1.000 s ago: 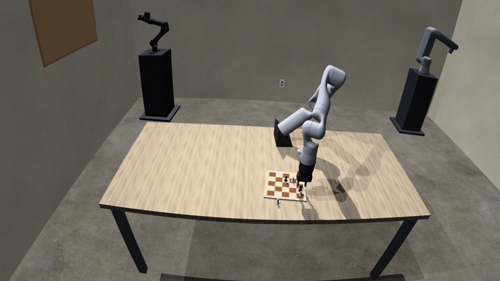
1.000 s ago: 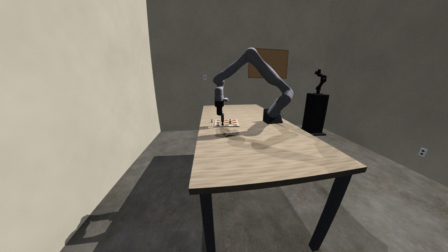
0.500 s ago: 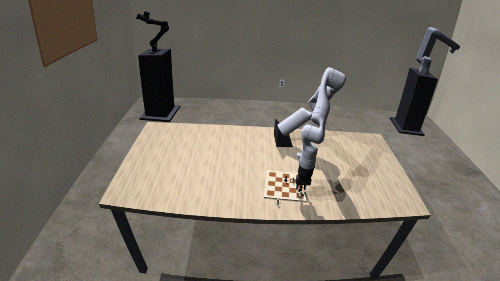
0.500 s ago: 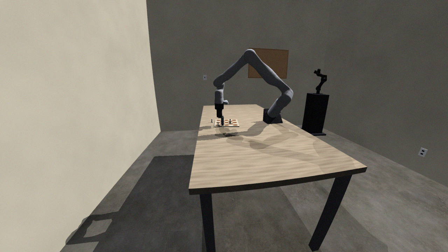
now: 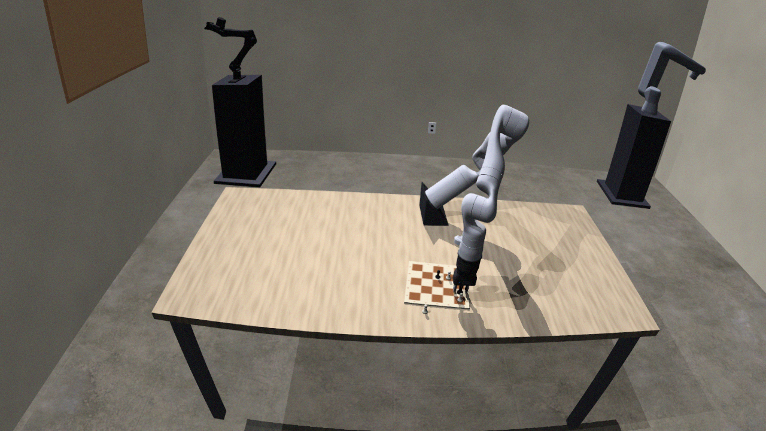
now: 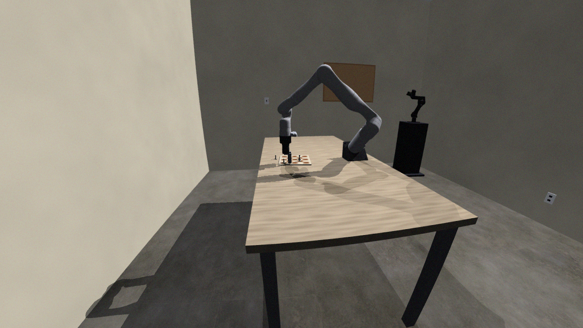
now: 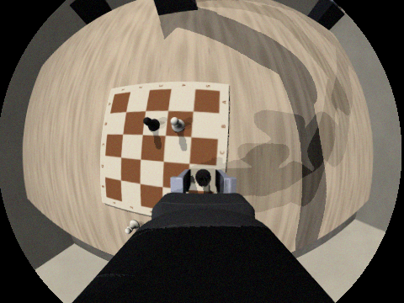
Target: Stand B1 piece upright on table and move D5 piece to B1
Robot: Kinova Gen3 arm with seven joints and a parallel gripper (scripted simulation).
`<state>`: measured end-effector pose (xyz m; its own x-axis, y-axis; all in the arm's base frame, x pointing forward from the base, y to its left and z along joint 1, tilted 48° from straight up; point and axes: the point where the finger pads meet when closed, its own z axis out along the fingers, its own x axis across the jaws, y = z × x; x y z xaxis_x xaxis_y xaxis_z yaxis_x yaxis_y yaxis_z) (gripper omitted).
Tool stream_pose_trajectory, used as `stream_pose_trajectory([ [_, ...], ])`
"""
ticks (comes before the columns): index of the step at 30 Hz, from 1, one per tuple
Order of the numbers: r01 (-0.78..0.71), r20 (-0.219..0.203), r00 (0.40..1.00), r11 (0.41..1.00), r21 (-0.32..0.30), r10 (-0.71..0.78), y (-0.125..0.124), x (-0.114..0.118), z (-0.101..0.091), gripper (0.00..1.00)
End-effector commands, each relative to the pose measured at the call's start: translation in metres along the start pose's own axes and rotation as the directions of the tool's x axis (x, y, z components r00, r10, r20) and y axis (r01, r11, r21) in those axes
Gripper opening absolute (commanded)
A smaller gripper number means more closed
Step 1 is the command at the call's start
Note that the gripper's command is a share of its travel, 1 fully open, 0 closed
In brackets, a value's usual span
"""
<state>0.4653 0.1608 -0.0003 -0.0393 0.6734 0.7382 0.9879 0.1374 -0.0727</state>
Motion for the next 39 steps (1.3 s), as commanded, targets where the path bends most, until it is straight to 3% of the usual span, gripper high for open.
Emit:
stream_pose_trajectory([
  [1, 0.0, 0.001, 1.0, 1.0, -0.002, 0.0, 0.0006, -0.0003, -0.001, 0.73],
  [28, 0.0, 0.001, 1.0, 1.0, -0.002, 0.0, 0.0006, -0.0003, -0.001, 0.73],
  [29, 0.0, 0.001, 1.0, 1.0, -0.002, 0.0, 0.0006, -0.0003, -0.001, 0.0],
  [39, 0.0, 0.001, 1.0, 1.0, -0.002, 0.0, 0.0006, -0.0003, -0.001, 0.0],
])
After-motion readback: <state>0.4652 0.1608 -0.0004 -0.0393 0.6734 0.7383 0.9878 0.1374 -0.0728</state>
